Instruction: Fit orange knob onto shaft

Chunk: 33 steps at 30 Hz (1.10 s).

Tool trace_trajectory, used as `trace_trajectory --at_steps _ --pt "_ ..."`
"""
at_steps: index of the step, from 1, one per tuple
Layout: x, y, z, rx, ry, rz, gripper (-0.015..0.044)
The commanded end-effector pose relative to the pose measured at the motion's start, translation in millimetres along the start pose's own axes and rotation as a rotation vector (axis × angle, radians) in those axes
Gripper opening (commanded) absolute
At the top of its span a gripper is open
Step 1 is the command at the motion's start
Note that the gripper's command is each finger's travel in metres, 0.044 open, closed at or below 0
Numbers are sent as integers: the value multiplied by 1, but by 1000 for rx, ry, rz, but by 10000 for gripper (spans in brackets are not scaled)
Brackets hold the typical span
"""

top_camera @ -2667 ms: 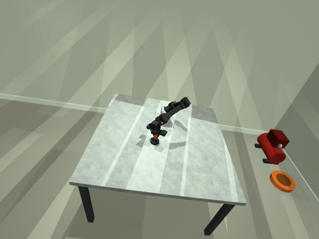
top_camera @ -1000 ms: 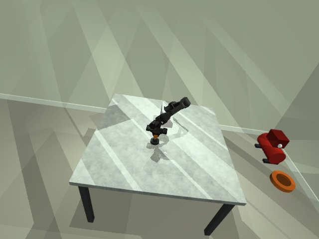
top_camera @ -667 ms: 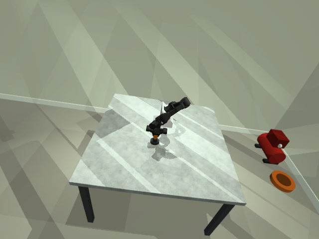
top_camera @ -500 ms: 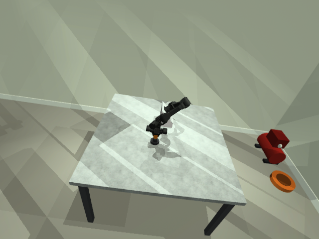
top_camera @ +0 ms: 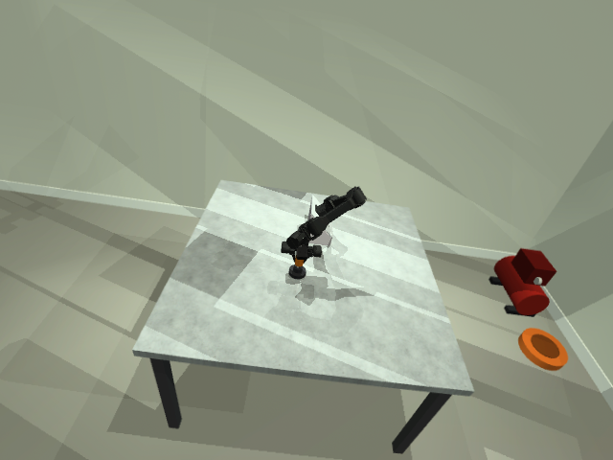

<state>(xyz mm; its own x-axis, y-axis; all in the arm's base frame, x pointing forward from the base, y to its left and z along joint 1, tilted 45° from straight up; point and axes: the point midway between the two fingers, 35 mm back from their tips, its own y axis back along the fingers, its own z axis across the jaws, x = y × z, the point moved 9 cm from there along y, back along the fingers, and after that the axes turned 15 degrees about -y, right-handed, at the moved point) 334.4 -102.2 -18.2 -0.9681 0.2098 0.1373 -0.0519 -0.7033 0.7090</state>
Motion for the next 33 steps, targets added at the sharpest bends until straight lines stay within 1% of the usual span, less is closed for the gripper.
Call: trace_trajectory --at_steps 1,3,23,28,33 --pt "0 0 0 1 108 1 0" --pt "0 -2 -1 1 149 1 0" --pt "0 -4 -1 1 149 1 0" --pt "0 1 0 1 149 1 0" --pt "0 1 0 1 274 1 0"
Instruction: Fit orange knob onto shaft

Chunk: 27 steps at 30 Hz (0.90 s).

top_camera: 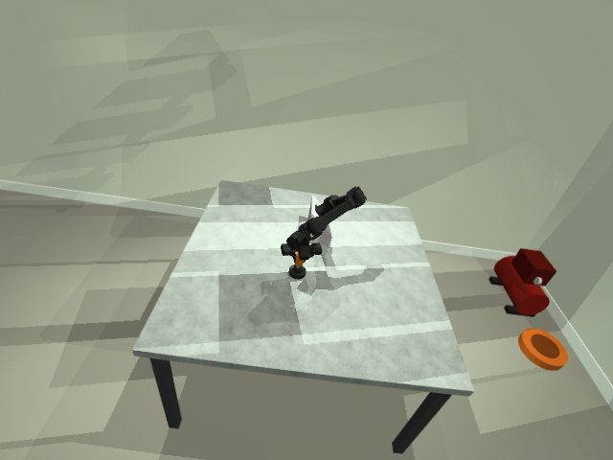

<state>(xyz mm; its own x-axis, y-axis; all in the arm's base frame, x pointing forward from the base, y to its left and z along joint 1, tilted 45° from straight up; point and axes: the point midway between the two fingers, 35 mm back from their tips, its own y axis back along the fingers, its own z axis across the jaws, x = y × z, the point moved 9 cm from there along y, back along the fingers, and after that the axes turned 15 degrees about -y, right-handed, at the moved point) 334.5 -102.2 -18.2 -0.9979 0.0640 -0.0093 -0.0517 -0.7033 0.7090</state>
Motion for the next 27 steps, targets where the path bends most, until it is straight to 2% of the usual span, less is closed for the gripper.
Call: trace_trajectory --at_steps 1,27 --pt "0 0 0 1 108 1 0" --pt "0 -5 -1 0 172 1 0"
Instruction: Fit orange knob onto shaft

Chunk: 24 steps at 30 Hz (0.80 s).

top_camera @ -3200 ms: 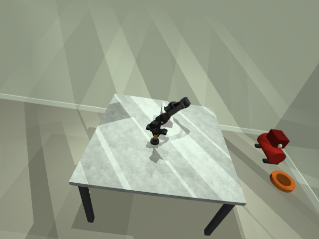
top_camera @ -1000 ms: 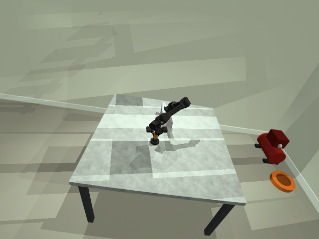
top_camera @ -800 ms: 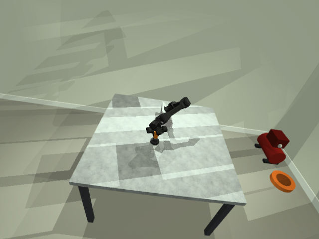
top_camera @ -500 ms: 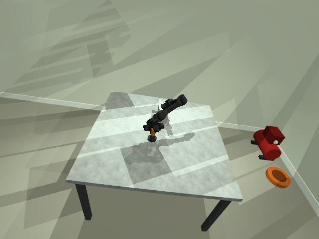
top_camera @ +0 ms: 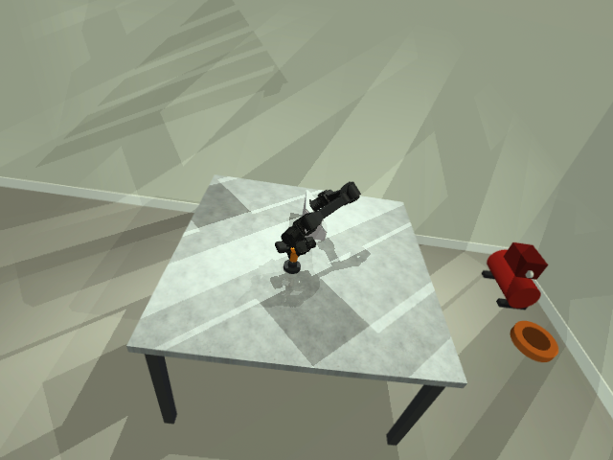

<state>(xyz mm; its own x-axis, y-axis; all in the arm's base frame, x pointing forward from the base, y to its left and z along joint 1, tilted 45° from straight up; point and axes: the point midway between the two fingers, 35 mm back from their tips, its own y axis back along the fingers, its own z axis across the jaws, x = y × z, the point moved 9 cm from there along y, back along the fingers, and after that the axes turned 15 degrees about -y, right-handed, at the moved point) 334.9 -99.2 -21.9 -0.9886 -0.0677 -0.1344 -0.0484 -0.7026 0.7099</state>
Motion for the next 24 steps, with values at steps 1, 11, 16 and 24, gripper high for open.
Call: trace_trajectory --at_steps 1,11,16,24 --pt "0 0 0 0 -21 -3 0" --pt "0 -1 0 -1 -64 -3 0" --pt "0 -1 0 0 -29 -3 0" --pt "1 -2 -1 -1 -31 -3 0"
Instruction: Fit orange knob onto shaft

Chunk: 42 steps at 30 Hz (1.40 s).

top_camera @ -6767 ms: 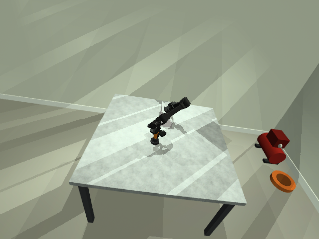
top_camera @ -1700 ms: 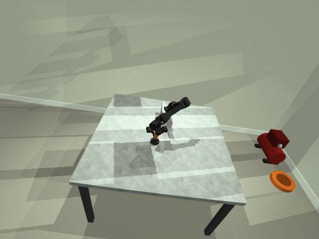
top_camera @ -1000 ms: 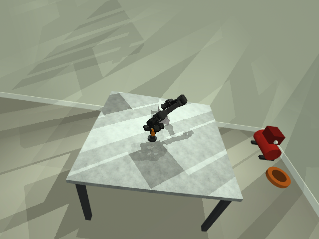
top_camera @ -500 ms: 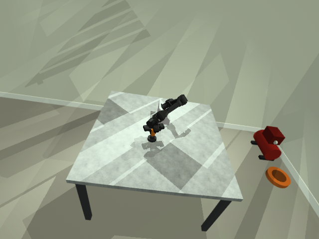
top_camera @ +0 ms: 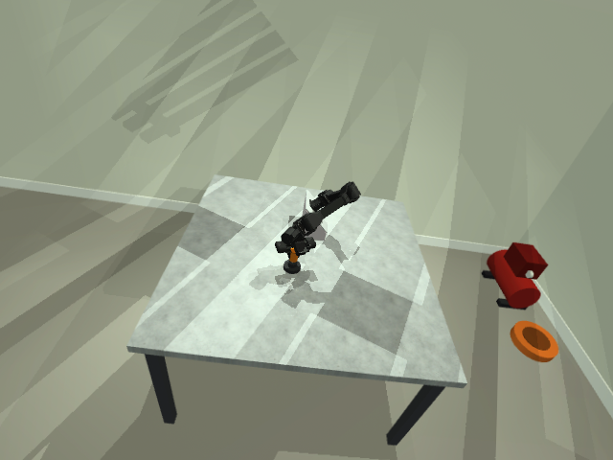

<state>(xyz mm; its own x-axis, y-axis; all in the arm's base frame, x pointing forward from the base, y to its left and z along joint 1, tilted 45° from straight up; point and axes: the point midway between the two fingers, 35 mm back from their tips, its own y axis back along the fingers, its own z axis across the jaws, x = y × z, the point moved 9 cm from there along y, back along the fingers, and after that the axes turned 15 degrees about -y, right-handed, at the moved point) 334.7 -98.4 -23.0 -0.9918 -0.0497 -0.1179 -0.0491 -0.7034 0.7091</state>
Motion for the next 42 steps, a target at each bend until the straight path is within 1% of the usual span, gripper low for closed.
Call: trace_trajectory --at_steps 1,7,22,36,42 --pt "0 -1 -1 1 -7 -2 0" --pt "1 -1 -1 1 49 -2 0" --pt "1 -13 -1 0 -68 -2 0" --pt "1 -15 0 -4 -47 -4 0" --pt "1 -15 0 -4 -47 -4 157"
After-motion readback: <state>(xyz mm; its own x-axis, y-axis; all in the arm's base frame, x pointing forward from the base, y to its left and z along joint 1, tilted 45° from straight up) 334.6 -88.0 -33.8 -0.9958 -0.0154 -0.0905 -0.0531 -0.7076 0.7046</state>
